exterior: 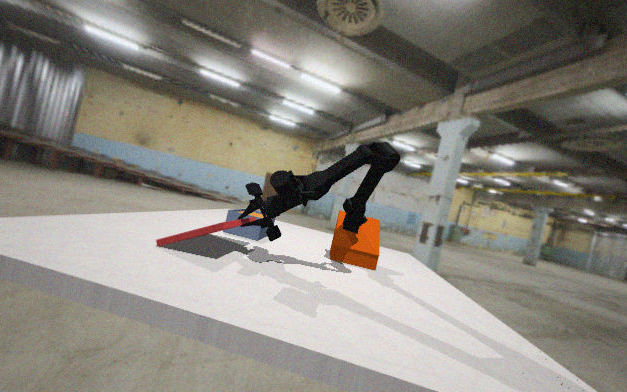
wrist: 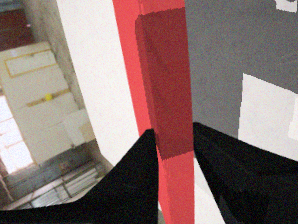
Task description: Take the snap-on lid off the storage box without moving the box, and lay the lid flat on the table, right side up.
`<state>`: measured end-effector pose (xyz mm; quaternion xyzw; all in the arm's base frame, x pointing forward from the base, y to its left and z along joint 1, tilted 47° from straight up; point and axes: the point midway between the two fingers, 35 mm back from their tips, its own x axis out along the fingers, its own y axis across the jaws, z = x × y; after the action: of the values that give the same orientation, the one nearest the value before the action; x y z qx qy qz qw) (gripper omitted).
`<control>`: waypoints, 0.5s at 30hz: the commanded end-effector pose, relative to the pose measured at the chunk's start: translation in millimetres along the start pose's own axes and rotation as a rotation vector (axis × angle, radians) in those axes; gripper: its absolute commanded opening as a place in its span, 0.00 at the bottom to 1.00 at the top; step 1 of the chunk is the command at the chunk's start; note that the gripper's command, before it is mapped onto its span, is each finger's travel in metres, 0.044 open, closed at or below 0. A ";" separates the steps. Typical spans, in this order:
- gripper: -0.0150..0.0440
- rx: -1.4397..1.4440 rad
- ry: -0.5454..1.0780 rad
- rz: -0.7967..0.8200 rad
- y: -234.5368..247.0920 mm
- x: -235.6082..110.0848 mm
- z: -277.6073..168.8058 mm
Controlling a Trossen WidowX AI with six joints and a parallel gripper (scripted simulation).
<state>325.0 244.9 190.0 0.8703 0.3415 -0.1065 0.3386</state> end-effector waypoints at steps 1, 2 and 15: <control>0.25 -0.001 -0.014 -0.027 -10.8 6.3 5.2; 0.25 -0.001 -0.014 -0.027 -11.4 6.8 5.2; 0.25 0.000 -0.014 -0.027 -19.6 13.2 5.4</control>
<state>323.7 254.5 180.2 0.8690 0.3437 -0.1080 0.3392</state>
